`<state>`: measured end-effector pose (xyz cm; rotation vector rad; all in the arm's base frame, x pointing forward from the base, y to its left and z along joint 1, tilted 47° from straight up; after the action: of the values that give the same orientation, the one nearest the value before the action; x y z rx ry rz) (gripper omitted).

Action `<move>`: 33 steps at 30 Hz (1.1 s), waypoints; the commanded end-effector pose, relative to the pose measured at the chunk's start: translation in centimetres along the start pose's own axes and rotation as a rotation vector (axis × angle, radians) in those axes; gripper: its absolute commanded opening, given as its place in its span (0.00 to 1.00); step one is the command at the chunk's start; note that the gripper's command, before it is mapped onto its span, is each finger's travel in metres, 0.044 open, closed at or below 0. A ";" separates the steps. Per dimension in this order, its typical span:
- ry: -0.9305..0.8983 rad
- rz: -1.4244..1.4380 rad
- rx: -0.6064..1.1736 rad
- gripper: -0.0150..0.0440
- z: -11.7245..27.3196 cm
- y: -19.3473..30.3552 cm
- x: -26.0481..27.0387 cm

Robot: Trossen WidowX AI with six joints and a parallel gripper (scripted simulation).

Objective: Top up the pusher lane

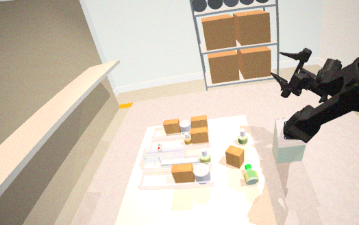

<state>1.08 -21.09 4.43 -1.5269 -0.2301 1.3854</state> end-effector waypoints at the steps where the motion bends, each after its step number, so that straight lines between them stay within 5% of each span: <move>1: -0.010 -0.009 -0.001 0.98 -0.1 0.0 0.1; 14: -0.788 -0.527 0.148 1.00 -8.8 -1.8 7.9; 26: -1.468 -0.574 0.741 1.00 -10.7 -5.9 17.8; 33: -1.622 -0.433 1.040 1.00 -9.5 -7.5 20.8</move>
<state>18.96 -9.15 -4.58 0.5400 -0.7234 1.6098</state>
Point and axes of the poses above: the point midway between the two fingers, 35 mm back from their tips, its own z axis back along the fingers, its own x axis across the jaws, y = z × x, the point moved 3 cm from there along z, back along the fingers, and after that the axes turned 2 degrees about -z, right-handed, at the moved point
